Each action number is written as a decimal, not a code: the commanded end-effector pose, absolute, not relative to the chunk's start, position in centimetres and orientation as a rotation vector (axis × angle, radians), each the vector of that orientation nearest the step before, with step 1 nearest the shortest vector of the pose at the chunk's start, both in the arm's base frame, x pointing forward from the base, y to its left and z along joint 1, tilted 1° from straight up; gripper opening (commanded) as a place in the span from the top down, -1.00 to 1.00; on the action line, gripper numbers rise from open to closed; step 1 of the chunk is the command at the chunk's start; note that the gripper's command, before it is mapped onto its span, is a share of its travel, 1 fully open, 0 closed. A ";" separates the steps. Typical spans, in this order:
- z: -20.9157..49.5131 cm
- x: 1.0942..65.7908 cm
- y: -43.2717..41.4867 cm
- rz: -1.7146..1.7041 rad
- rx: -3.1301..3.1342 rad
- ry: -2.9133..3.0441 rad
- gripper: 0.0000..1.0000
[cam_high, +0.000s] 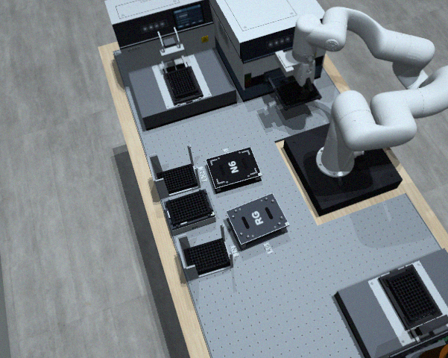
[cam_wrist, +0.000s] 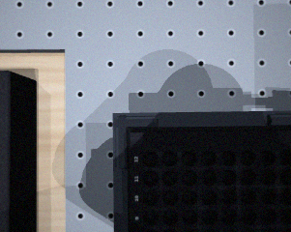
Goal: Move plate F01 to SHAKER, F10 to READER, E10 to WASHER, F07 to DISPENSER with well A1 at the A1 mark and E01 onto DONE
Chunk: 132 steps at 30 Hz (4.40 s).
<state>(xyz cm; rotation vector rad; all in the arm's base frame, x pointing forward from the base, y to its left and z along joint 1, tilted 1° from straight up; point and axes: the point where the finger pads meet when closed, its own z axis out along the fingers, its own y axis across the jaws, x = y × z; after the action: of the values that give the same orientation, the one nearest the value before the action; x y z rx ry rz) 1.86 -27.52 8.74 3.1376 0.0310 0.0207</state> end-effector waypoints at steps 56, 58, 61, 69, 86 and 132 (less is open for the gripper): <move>7.7 1.9 -27.6 0.020 3.135 0.030 1.00; 7.7 1.9 -27.6 0.020 3.135 0.030 1.00; 7.7 1.9 -27.6 0.020 3.135 0.030 1.00; 7.7 1.9 -27.6 0.020 3.135 0.030 1.00; 7.7 1.9 -27.6 0.020 3.135 0.030 1.00; 8.6 1.8 -27.6 0.020 3.135 0.030 1.00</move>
<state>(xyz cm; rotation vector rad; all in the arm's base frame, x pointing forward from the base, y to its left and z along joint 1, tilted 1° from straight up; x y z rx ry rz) 1.86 -27.51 8.41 3.1376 0.0310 0.0207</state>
